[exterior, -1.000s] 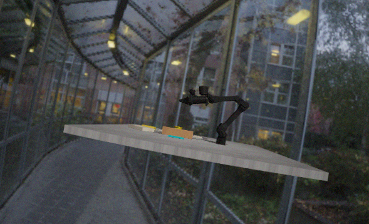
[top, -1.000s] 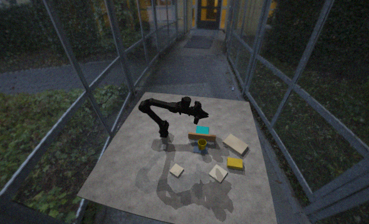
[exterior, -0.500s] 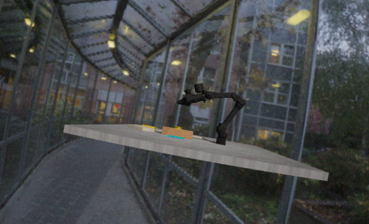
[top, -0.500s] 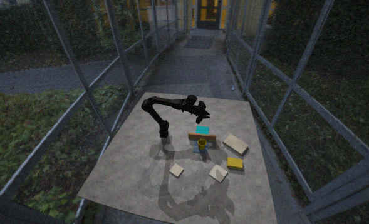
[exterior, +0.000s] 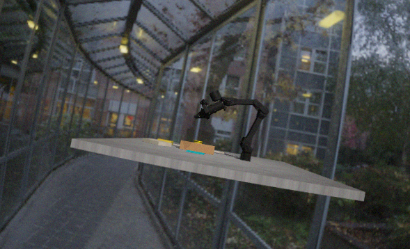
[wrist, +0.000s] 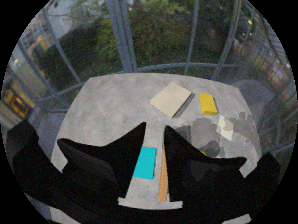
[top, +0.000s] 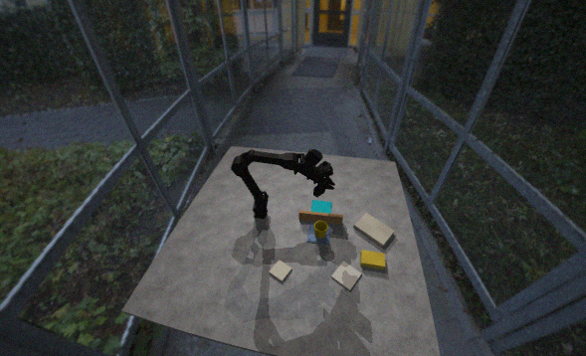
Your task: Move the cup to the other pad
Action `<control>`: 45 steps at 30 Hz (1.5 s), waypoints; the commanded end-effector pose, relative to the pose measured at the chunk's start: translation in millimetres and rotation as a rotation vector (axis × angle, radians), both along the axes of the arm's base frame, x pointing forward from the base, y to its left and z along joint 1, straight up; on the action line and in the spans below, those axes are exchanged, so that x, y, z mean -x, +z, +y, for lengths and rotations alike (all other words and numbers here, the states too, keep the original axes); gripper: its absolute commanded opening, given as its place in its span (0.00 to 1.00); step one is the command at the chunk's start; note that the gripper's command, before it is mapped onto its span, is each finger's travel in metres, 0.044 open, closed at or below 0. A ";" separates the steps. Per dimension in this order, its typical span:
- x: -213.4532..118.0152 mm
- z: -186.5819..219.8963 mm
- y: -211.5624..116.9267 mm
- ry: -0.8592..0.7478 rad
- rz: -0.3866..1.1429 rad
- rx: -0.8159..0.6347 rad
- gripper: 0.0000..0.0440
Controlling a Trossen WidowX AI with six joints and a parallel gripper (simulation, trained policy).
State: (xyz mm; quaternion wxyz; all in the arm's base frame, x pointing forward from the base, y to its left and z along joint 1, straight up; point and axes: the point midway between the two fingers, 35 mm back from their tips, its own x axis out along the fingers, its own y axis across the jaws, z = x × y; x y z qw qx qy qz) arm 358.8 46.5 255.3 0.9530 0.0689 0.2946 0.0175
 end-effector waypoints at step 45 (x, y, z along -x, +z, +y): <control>1.4 -30.2 -65.8 -0.012 0.678 0.151 0.28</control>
